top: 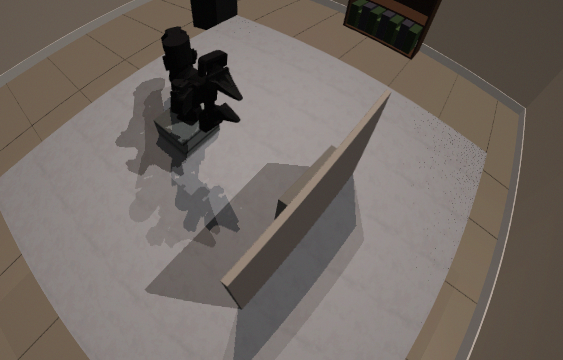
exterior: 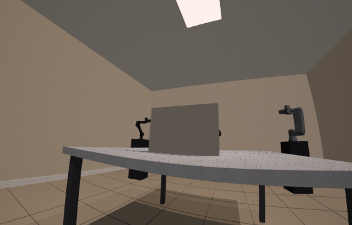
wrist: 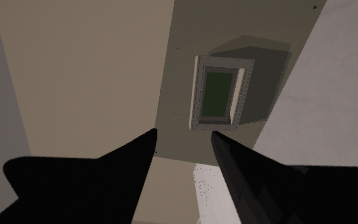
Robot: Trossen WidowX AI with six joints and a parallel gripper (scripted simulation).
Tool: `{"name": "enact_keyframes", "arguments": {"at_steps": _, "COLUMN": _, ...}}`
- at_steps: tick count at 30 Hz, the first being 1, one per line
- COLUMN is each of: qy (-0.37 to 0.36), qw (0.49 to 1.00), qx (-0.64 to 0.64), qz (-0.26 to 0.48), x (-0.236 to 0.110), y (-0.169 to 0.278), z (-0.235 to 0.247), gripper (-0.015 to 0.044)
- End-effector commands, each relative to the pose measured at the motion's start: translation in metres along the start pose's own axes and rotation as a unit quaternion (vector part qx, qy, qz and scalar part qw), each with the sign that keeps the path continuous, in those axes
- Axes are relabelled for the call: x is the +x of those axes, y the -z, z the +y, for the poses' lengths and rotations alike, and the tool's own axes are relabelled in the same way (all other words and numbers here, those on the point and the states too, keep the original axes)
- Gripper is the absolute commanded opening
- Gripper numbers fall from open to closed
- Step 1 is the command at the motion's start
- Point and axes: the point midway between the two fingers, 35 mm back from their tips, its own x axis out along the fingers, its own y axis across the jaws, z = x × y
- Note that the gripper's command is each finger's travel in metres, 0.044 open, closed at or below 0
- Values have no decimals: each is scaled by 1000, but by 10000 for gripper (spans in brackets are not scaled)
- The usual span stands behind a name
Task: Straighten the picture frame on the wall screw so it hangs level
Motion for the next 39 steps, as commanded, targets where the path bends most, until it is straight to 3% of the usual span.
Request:
{"name": "enact_keyframes", "arguments": {"at_steps": 1, "qy": 0, "qw": 1000, "qx": 2, "qz": 2, "x": 0, "y": 1, "z": 0, "gripper": 260}}
{"name": "enact_keyframes", "arguments": {"at_steps": 13, "qy": 0, "qw": 1000, "qx": 0, "qz": 0, "x": 1, "y": 0, "z": 0, "gripper": 260}}
{"name": "enact_keyframes", "arguments": {"at_steps": 28, "qy": 1, "qw": 1000, "qx": 4, "qz": 1, "x": 57, "y": -6, "z": -33, "gripper": 260}}
{"name": "enact_keyframes", "arguments": {"at_steps": 39, "qy": 0, "qw": 1000, "qx": 4, "qz": 0, "x": 64, "y": -3, "z": -41, "gripper": 260}}
